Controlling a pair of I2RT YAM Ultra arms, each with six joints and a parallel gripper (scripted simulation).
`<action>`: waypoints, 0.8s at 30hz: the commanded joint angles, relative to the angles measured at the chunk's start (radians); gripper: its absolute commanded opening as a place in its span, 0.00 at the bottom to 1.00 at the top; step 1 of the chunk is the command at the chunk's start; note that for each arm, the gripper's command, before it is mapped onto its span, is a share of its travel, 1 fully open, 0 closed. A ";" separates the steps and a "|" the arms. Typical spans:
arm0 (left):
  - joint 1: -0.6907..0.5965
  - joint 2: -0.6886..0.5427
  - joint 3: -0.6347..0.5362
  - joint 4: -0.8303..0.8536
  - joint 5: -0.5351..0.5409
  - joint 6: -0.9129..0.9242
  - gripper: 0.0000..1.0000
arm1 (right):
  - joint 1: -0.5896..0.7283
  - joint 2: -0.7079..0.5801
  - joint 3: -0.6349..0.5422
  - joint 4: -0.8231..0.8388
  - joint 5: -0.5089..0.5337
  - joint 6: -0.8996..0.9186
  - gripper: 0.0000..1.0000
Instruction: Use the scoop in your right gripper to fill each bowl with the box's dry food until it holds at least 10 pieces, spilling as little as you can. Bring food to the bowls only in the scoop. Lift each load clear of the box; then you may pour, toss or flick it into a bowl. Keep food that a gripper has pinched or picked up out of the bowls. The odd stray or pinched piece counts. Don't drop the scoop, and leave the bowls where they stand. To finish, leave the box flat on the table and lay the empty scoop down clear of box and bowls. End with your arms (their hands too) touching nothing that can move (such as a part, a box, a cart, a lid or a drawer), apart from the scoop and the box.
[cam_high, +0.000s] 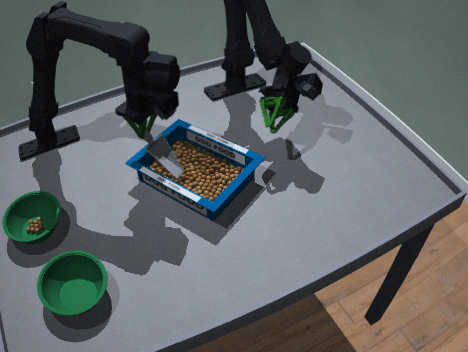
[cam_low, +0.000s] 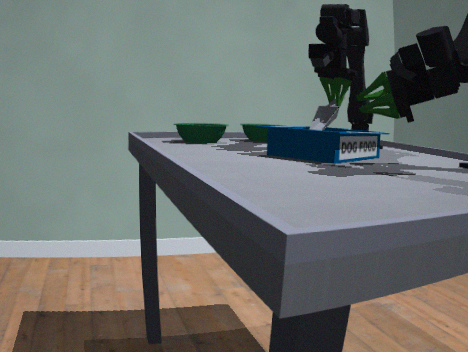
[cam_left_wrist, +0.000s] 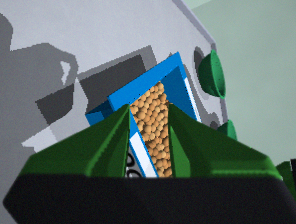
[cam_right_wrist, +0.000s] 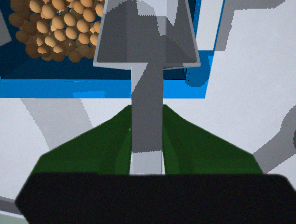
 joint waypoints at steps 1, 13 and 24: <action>0.016 0.024 -0.032 0.099 0.157 -0.106 0.26 | -0.008 -0.038 0.046 -0.002 0.008 0.005 0.00; 0.043 0.173 -0.226 0.316 0.392 -0.309 0.26 | -0.008 -0.038 0.046 -0.002 0.008 0.005 0.00; 0.030 0.222 -0.254 0.447 0.351 -0.366 0.26 | -0.008 -0.038 0.046 -0.002 0.008 0.005 0.00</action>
